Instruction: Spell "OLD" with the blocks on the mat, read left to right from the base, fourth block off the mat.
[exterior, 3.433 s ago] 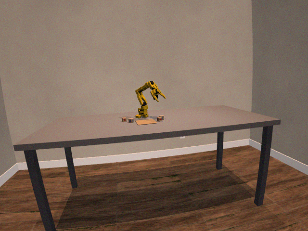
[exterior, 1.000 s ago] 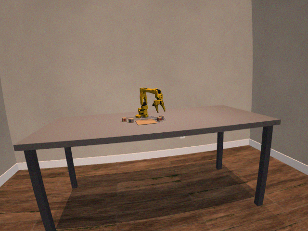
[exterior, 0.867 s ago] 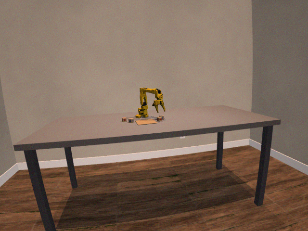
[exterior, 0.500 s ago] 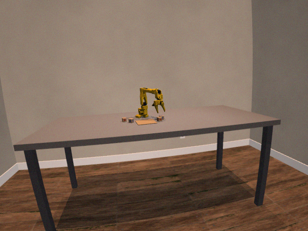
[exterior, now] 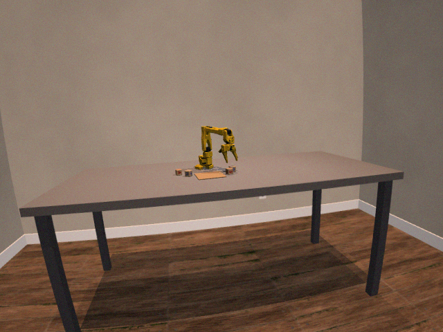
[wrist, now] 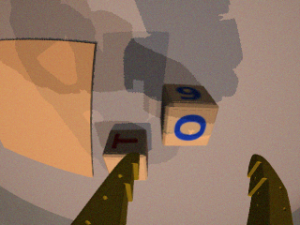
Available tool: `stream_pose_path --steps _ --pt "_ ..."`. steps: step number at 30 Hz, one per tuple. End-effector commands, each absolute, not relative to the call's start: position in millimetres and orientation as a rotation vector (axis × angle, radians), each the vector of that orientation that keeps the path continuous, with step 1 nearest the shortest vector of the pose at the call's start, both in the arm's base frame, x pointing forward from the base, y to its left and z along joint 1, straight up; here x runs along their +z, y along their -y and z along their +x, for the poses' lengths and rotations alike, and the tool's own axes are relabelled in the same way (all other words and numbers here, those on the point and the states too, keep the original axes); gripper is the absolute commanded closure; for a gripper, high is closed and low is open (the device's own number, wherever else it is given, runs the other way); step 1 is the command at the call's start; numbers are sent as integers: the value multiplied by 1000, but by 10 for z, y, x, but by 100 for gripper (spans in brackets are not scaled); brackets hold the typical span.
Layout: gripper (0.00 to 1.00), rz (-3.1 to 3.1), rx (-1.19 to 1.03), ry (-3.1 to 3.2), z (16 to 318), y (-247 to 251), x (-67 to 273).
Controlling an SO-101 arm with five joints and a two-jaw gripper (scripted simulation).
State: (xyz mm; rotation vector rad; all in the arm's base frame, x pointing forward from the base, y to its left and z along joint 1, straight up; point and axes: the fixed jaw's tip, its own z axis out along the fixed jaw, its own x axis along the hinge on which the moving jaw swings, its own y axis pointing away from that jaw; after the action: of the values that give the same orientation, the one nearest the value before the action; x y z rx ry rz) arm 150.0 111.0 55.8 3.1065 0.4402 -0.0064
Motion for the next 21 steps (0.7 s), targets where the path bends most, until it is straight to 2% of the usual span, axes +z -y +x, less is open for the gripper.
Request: stream_pose_path --steps 1,21 --pt "65 3138 81 -458 1555 -1166 655" --pt "65 3138 81 -458 1573 -1180 494"
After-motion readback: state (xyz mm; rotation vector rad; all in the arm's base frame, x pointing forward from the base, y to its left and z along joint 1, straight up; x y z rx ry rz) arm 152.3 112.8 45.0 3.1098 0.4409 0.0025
